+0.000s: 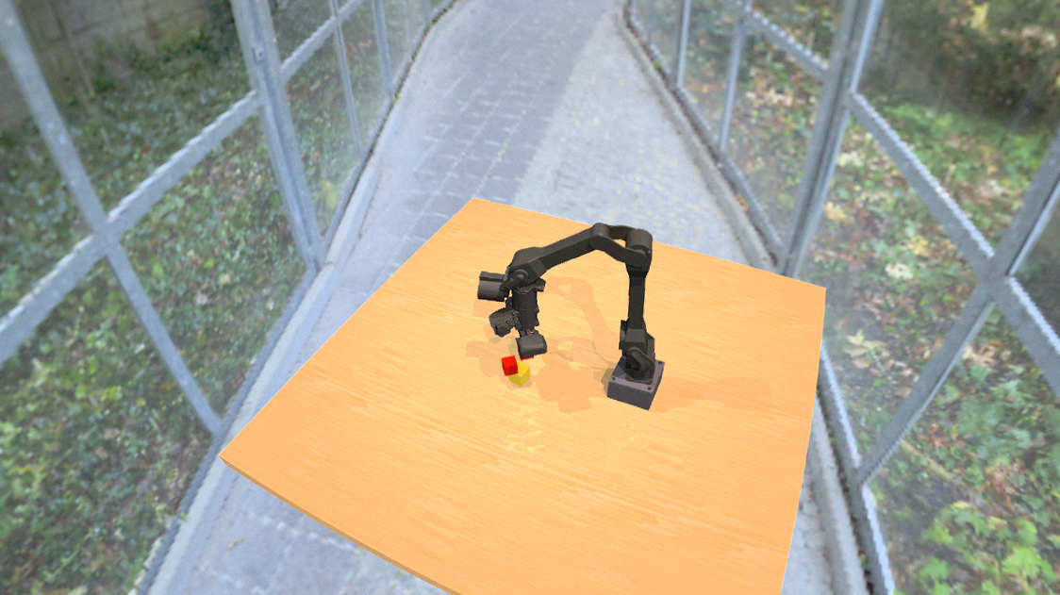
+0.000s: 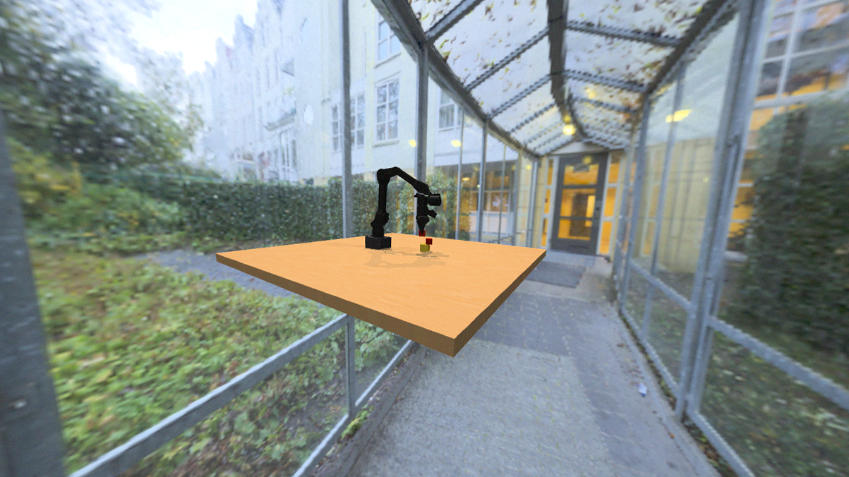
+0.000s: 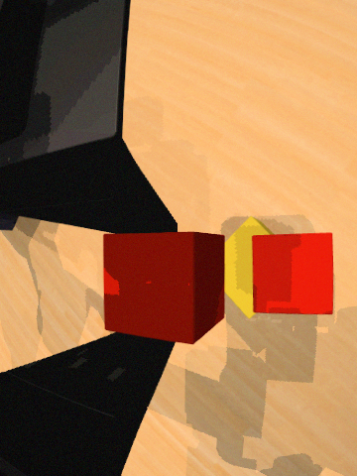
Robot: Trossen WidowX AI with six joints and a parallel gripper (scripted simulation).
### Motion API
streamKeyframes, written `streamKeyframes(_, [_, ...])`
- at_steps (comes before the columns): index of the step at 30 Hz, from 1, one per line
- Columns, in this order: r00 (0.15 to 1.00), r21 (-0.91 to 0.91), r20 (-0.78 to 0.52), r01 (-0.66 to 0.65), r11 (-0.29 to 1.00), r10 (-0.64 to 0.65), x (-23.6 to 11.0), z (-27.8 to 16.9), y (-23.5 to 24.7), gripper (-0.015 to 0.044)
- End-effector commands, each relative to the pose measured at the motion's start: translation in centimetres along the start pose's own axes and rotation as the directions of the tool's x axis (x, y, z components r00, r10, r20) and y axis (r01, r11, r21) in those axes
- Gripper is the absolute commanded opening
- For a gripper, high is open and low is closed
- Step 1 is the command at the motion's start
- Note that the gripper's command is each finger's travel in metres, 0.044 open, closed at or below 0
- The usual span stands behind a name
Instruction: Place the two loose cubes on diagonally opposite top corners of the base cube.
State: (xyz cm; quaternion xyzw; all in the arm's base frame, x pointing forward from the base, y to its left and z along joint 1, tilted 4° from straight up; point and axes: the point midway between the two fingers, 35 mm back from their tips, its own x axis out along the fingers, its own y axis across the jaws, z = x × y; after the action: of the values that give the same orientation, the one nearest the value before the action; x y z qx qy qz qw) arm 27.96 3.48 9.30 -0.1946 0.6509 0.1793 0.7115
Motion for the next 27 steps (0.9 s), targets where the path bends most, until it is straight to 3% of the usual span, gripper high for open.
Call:
streamKeyframes(1, [1.000, 0.005, -0.004, 0.000, 1.000, 0.000, 1.3, -0.2, 0.1, 0.0105])
streamKeyframes(15, [1.000, 0.005, -0.004, 0.000, 1.000, 0.000, 1.4, -0.2, 0.1, 0.0105])
streamKeyframes(27, [1.000, 0.005, -0.004, 0.000, 1.000, 0.000, 4.1, -0.1, 0.0, 0.0105])
